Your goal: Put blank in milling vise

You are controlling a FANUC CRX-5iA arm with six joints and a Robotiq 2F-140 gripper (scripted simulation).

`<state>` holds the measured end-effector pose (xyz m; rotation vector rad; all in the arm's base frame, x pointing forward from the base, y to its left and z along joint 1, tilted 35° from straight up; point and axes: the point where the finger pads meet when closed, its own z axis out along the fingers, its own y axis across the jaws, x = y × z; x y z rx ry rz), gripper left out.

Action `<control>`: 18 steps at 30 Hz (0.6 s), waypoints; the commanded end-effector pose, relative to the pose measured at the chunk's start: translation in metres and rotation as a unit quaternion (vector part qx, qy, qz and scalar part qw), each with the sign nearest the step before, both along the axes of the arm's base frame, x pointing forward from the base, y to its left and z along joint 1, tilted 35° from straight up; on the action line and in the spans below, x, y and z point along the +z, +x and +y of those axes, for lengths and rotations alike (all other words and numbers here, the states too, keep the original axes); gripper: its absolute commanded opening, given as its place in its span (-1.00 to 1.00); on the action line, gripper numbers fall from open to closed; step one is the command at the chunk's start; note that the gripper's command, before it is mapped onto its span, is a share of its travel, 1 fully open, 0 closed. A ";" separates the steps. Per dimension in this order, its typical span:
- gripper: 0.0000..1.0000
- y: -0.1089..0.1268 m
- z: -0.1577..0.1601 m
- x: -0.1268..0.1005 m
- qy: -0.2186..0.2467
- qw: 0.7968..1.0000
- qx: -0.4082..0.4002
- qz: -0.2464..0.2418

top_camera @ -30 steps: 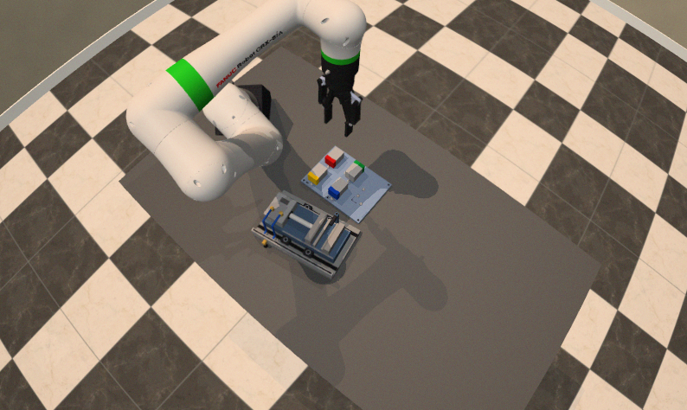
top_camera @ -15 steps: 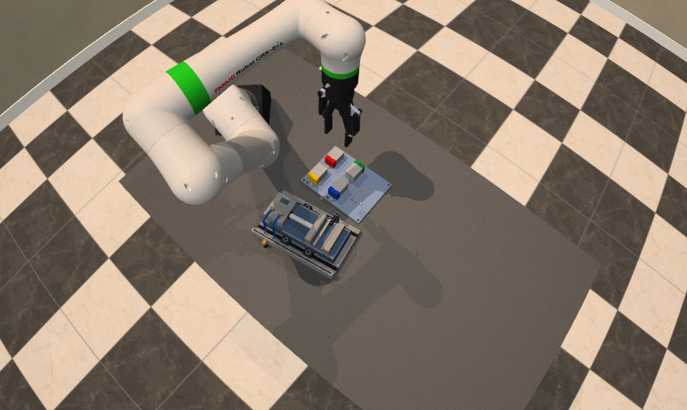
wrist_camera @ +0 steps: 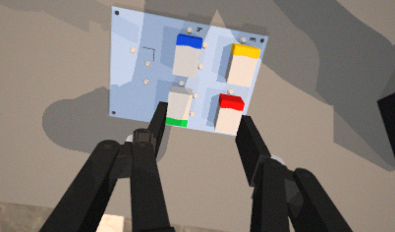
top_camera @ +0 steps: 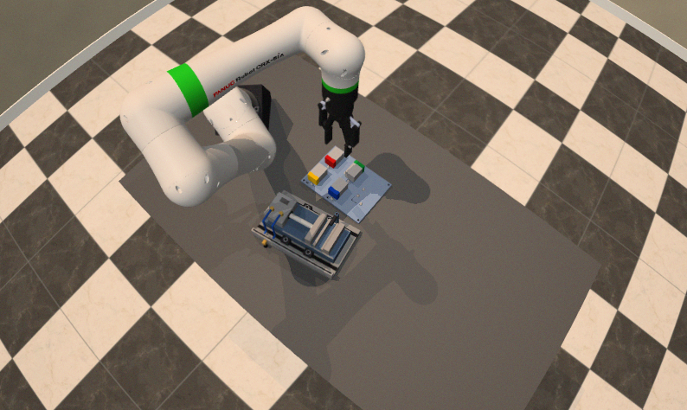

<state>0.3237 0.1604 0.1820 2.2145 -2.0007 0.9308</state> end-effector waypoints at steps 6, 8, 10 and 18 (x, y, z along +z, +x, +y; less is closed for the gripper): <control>0.02 0.011 -0.010 -0.011 0.001 1.000 0.000 0.000; 0.02 0.015 -0.013 -0.015 0.001 1.000 0.000 0.000; 0.02 0.019 -0.017 -0.019 0.001 1.000 0.000 0.000; 0.02 0.035 -0.031 -0.035 0.001 1.000 0.000 0.000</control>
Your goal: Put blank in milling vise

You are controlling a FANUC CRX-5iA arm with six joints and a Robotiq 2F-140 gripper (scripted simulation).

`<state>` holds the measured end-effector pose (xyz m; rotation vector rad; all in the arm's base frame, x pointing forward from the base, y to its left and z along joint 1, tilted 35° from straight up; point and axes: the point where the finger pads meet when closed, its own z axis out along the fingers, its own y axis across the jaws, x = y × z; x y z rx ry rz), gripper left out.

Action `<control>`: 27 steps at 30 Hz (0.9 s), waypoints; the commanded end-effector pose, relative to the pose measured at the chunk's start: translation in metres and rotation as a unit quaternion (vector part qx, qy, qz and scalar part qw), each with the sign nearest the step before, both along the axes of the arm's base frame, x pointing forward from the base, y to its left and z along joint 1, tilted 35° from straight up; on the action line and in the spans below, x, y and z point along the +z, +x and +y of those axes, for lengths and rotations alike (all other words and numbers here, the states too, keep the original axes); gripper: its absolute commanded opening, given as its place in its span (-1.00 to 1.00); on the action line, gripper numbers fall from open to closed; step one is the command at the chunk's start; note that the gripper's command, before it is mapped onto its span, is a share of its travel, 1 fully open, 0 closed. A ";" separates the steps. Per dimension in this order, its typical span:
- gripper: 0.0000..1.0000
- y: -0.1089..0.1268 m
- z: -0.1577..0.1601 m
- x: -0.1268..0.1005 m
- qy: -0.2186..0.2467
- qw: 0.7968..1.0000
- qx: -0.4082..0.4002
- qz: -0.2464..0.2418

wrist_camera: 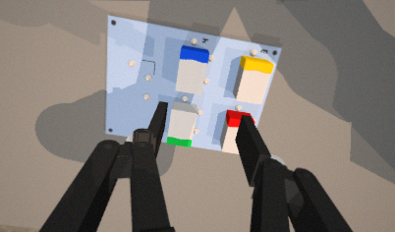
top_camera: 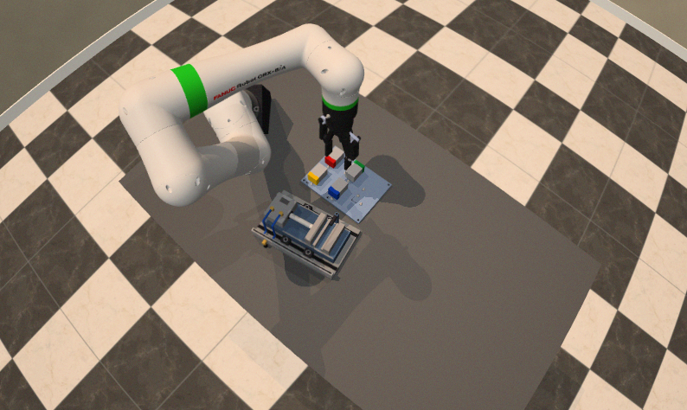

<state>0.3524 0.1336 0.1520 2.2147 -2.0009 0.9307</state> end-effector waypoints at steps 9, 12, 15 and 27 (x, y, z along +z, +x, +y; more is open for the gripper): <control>0.02 0.020 -0.017 -0.019 0.000 1.000 0.000 0.000; 0.02 0.027 -0.023 -0.026 0.000 1.000 0.000 0.000; 0.02 0.034 -0.029 -0.034 0.000 1.000 0.000 0.000; 0.02 0.045 -0.039 -0.045 0.000 1.000 0.000 0.000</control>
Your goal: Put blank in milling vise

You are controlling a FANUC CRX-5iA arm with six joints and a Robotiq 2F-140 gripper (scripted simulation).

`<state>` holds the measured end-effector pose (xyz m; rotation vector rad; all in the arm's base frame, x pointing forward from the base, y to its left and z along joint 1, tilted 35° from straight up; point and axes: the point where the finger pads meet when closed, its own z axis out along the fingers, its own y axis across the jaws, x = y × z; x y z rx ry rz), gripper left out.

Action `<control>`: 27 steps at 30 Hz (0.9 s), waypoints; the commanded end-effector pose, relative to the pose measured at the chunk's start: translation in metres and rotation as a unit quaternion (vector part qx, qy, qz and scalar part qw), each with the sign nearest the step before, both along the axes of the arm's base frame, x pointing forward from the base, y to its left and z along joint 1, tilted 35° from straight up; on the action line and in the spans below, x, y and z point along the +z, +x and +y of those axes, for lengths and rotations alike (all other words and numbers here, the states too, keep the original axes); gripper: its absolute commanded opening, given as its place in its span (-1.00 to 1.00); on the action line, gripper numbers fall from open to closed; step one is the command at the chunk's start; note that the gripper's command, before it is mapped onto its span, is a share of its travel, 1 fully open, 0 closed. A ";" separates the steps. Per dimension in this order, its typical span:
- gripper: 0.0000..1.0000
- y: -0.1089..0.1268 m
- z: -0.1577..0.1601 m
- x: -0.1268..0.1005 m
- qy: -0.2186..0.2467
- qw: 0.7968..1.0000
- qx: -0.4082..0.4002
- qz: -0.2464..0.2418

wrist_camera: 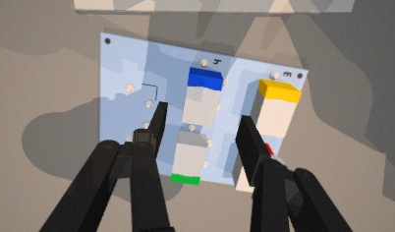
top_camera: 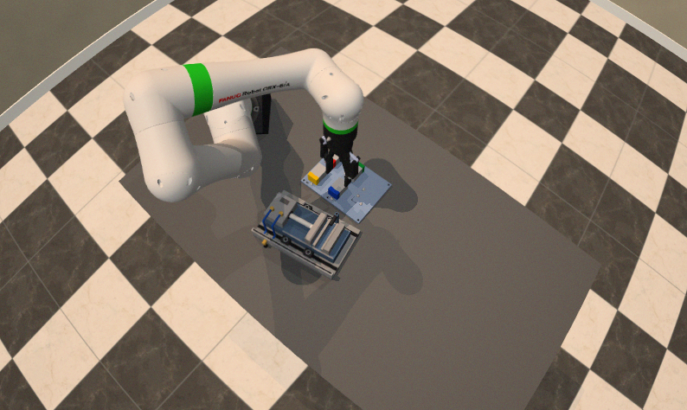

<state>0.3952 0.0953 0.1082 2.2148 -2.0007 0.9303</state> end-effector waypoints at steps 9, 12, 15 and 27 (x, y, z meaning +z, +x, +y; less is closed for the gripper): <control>0.02 0.011 -0.007 -0.009 0.000 1.000 0.000 -0.001; 0.02 0.010 -0.006 -0.008 0.000 1.000 0.000 -0.001; 0.02 0.009 -0.006 -0.007 0.000 1.000 0.000 -0.001; 0.02 0.005 -0.002 -0.004 0.000 1.000 0.000 -0.001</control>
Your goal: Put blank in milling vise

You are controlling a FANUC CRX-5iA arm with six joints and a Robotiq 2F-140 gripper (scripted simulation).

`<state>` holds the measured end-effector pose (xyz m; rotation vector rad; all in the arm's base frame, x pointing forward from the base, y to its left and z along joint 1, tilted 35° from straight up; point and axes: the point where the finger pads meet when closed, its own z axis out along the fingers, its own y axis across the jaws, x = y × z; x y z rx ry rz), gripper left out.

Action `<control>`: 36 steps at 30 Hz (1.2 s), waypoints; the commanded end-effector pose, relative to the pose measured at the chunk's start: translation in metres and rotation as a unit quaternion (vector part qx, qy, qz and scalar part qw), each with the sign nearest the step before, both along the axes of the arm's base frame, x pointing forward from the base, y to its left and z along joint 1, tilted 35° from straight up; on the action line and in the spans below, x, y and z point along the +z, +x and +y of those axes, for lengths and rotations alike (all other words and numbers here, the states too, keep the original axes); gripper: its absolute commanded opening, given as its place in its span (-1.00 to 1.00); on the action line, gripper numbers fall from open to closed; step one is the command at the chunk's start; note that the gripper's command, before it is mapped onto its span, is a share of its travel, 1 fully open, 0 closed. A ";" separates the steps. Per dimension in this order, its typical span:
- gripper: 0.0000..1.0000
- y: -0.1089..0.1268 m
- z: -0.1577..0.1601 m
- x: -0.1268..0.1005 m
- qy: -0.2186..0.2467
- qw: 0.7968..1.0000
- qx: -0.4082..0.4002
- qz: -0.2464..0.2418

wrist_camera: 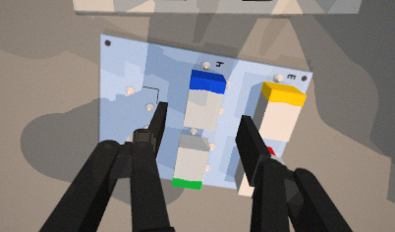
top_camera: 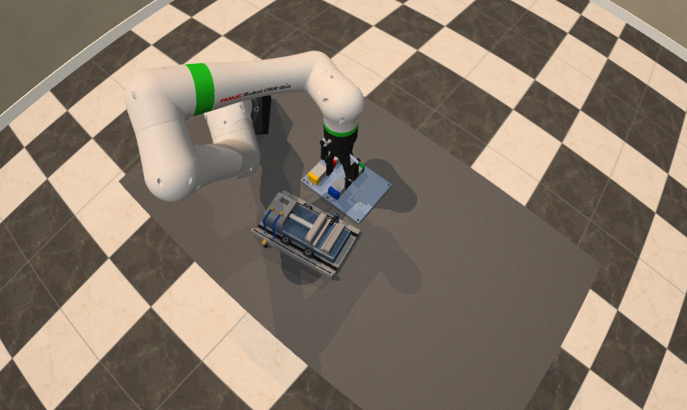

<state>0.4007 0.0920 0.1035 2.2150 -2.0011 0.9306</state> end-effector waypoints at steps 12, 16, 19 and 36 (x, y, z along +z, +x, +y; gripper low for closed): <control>0.02 -0.003 0.003 0.003 0.000 1.000 0.000 0.000; 0.02 -0.004 0.004 0.004 0.000 1.000 0.000 0.000; 0.02 -0.004 0.004 0.004 0.000 1.000 0.000 0.000; 0.02 -0.005 0.005 0.006 0.000 1.000 0.000 0.000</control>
